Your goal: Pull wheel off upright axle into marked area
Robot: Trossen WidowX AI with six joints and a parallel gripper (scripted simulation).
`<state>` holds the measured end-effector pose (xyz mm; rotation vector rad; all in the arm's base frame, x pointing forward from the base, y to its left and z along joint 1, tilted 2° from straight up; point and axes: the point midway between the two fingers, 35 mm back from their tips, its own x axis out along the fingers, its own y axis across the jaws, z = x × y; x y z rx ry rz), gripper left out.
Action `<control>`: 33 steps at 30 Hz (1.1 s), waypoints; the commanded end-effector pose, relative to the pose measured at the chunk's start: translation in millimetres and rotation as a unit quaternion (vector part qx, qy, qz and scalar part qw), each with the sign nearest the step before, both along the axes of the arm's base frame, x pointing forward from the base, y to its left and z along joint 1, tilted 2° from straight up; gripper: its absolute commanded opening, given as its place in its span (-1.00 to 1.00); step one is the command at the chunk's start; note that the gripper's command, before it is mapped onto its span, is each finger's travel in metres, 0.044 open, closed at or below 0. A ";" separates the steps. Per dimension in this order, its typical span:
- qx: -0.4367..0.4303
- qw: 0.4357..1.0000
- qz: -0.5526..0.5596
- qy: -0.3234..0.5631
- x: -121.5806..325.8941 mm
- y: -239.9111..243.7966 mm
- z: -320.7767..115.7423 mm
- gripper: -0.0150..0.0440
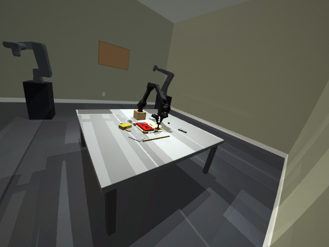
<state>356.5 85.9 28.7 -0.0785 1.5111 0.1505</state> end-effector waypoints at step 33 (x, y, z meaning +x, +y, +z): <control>0.002 1.000 -0.001 0.002 -46.1 59.7 35.9 -0.49</control>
